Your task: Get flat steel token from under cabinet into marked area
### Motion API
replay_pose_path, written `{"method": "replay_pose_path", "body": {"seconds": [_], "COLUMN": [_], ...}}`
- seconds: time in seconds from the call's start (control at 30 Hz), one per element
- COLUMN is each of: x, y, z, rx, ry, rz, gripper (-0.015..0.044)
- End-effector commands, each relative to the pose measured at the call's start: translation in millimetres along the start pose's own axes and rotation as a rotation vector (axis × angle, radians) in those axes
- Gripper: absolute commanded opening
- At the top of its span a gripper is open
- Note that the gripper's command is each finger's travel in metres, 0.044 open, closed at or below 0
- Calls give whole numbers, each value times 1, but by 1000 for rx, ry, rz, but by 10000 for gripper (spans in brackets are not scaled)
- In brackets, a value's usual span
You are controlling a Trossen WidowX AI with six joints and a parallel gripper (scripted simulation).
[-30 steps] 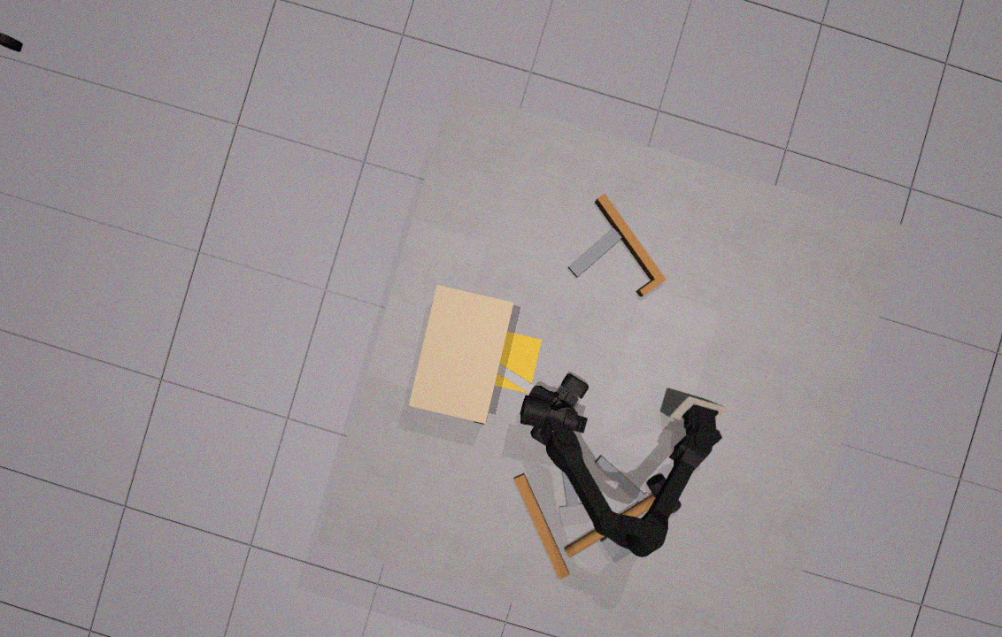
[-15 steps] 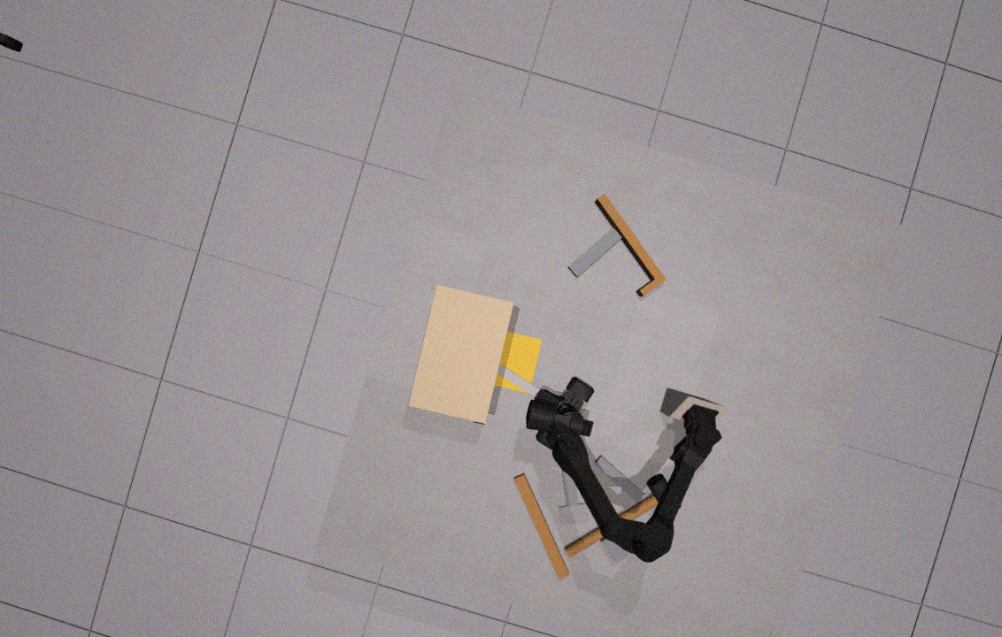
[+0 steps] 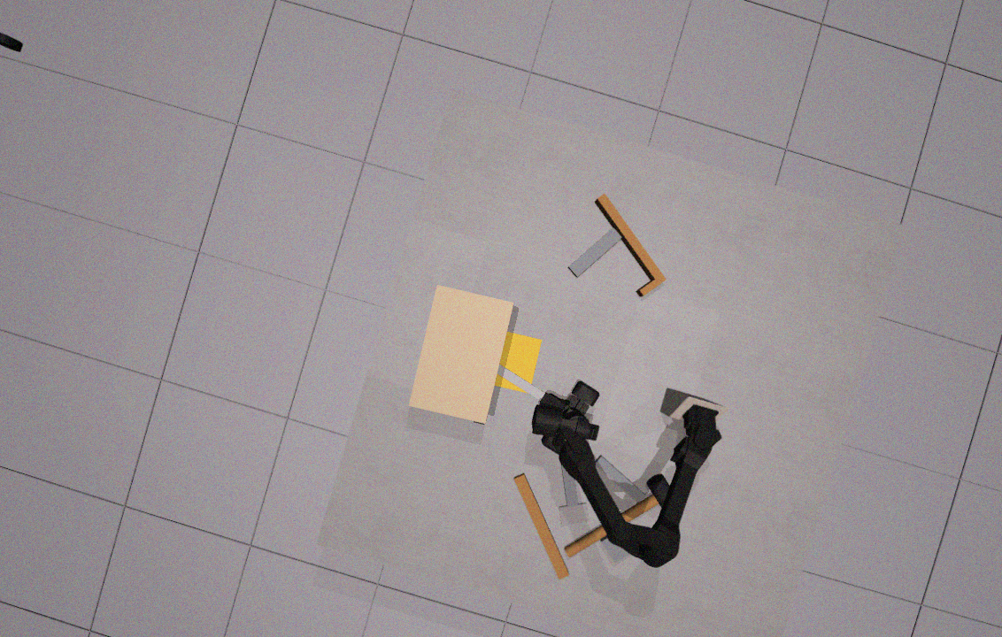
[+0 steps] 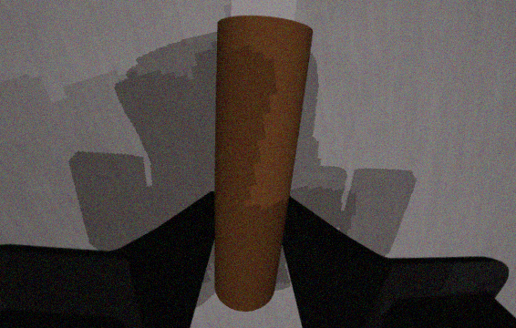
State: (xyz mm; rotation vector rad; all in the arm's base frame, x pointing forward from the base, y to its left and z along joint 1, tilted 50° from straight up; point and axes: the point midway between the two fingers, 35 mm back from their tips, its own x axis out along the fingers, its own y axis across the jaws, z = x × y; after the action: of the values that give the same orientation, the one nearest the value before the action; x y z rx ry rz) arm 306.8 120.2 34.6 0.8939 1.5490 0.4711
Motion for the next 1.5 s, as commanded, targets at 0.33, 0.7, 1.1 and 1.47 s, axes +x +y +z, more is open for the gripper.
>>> {"method": "replay_pose_path", "body": {"seconds": [0.33,0.7,1.1,1.47], "x": [1,1,1,1], "y": [1,1,2,3], "z": [-21,-34,-49,-61], "rx": [6,7,7,8], "ry": [5,6,6,6], "rz": [-2,-2,-2,-2], "gripper": [0,0,0,0]}}
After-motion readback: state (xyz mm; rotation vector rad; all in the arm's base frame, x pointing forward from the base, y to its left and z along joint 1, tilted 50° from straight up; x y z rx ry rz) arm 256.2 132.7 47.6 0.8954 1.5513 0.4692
